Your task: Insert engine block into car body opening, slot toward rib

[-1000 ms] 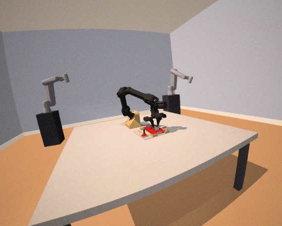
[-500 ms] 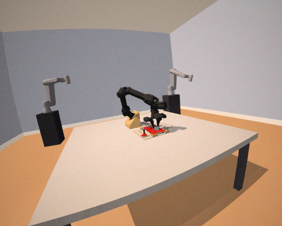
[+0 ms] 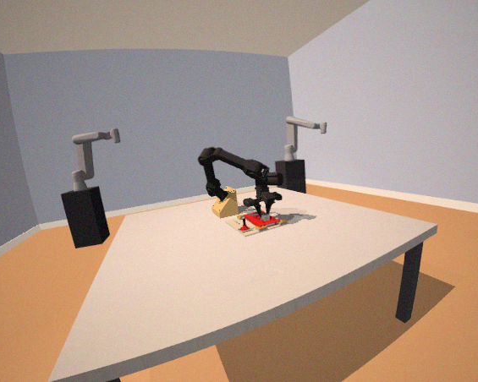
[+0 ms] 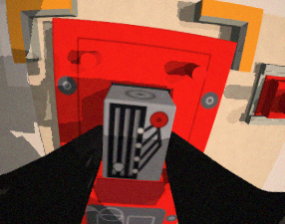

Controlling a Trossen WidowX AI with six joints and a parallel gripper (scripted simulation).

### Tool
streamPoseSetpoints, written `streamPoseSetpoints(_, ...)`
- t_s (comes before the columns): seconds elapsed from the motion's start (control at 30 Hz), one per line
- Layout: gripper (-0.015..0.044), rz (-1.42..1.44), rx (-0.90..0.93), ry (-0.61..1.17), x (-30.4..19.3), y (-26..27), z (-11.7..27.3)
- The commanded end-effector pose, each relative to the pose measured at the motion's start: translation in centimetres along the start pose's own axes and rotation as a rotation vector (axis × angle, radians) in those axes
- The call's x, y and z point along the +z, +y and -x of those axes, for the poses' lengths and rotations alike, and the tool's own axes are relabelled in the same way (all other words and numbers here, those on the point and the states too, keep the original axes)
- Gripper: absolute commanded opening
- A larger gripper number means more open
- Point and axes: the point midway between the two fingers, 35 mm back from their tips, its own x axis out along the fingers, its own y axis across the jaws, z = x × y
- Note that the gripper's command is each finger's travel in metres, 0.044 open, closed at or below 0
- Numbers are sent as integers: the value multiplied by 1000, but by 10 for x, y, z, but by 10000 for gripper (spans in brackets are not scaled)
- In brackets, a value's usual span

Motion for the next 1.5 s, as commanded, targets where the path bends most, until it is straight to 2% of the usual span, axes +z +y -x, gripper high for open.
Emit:
streamPoseSetpoints(0.0,211,0,0,0,0,0,0)
streamPoseSetpoints(0.3,440,0,0,0,0,0,0)
streamPoseSetpoints(1.07,440,4,-2,-3,-1,0,14)
streamPoseSetpoints(1.47,125,4,-2,-3,-1,0,14)
